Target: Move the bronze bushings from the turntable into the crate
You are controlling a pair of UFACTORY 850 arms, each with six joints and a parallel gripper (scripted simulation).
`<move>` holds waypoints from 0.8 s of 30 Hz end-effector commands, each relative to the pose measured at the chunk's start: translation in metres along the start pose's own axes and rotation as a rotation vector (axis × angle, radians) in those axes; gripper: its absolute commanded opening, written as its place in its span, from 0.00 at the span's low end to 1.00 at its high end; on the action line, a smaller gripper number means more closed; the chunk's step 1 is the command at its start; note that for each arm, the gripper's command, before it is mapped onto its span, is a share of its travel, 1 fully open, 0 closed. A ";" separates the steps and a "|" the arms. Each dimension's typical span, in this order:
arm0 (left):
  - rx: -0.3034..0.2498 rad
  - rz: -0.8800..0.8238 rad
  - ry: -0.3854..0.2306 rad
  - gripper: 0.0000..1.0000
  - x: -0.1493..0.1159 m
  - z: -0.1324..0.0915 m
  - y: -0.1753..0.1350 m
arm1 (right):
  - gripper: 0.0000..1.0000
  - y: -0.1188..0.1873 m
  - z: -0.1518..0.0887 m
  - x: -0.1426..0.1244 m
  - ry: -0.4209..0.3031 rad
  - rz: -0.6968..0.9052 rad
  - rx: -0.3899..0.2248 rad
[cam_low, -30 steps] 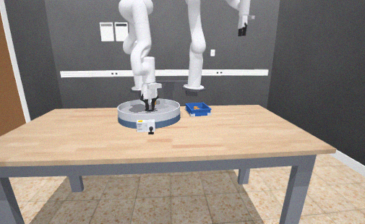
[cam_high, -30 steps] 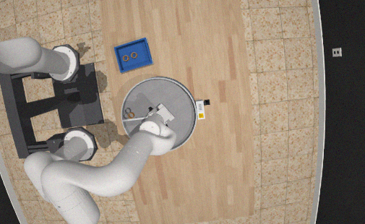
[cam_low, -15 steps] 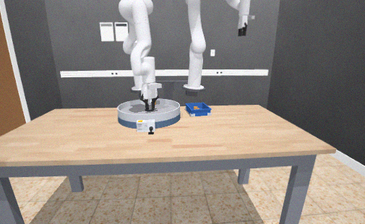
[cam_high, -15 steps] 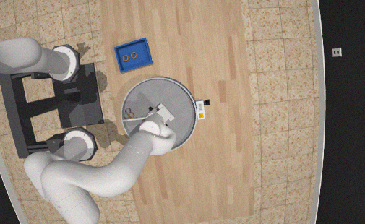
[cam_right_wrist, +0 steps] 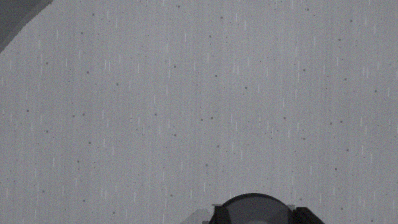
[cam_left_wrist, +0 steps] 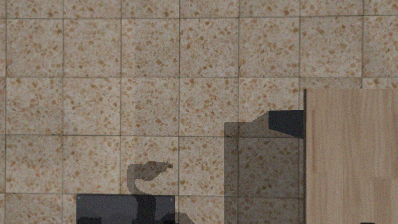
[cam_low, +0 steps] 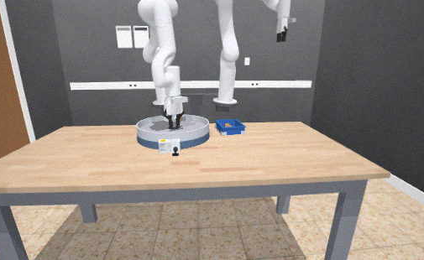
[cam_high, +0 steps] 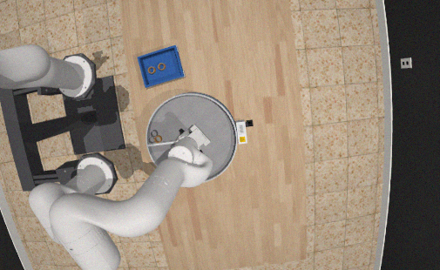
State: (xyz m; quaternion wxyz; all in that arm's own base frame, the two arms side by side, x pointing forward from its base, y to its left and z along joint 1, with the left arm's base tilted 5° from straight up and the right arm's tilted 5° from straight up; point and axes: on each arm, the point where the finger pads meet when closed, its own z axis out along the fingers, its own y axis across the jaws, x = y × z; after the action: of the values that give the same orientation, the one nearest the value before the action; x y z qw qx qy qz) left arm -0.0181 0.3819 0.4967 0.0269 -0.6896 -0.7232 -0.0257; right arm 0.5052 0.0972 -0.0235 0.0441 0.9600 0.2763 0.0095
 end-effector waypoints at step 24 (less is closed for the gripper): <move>0.000 0.000 0.002 1.00 0.000 -0.001 0.000 | 0.42 0.000 -0.049 0.001 0.002 0.000 -0.001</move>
State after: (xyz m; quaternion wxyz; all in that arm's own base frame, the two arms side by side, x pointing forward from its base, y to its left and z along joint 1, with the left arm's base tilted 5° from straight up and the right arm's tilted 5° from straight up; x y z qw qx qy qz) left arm -0.0181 0.3819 0.4967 0.0269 -0.6896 -0.7232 -0.0257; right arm 0.5034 0.1011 0.0246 0.0446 0.9600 0.2761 0.0101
